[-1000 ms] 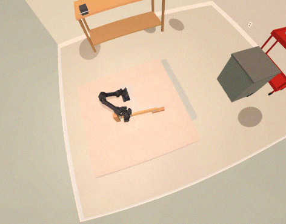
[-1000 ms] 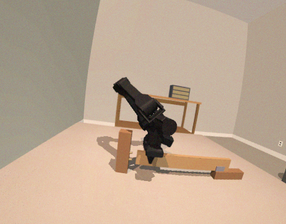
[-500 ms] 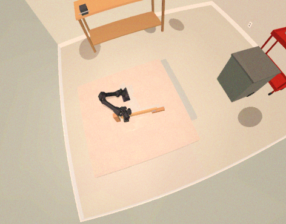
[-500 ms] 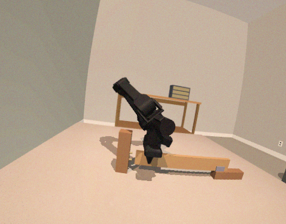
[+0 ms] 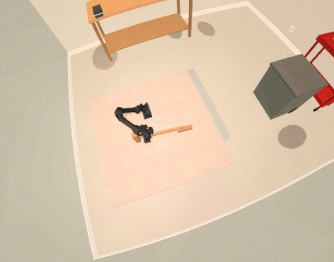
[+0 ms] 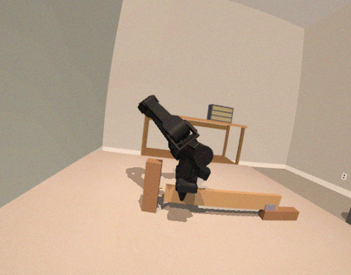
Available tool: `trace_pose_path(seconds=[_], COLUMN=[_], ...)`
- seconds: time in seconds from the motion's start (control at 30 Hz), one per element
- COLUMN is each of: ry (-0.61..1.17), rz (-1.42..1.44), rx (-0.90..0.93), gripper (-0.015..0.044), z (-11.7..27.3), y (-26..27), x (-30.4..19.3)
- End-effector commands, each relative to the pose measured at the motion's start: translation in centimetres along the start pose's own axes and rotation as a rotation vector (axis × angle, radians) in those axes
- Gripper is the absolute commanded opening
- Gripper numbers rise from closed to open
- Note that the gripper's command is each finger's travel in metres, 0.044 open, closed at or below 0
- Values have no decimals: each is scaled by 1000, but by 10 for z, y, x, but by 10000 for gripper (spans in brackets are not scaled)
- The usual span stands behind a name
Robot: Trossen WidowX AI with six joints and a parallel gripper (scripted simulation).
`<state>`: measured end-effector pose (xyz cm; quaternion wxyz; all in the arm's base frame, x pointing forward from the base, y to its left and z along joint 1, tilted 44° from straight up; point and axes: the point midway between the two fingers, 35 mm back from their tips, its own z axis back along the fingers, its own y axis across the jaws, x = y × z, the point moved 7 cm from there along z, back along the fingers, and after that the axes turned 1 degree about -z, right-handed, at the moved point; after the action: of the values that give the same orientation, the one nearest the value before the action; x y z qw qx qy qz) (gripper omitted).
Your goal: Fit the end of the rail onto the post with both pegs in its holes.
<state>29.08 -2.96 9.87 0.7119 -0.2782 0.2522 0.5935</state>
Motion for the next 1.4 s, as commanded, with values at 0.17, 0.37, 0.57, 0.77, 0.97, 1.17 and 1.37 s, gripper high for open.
trace_pose_path(seconds=[0.17, 0.37, 0.57, 0.77, 0.97, 1.17, 1.37], ry=[-1, -1, -1, -1, -1, -1, -1], rz=[1, 1, 1, 1, 1, 1, 1], rx=[-4, -4, -4, -4, -4, -4, -4], gripper=[0, 0, 0, 0, 0, 0, 0], z=[2, 2, 1, 1, 0, 0, 0], y=[-1, -1, -1, 0, 0, 0, 1], x=[-4, -6, -8, -9, -11, -13, -15])
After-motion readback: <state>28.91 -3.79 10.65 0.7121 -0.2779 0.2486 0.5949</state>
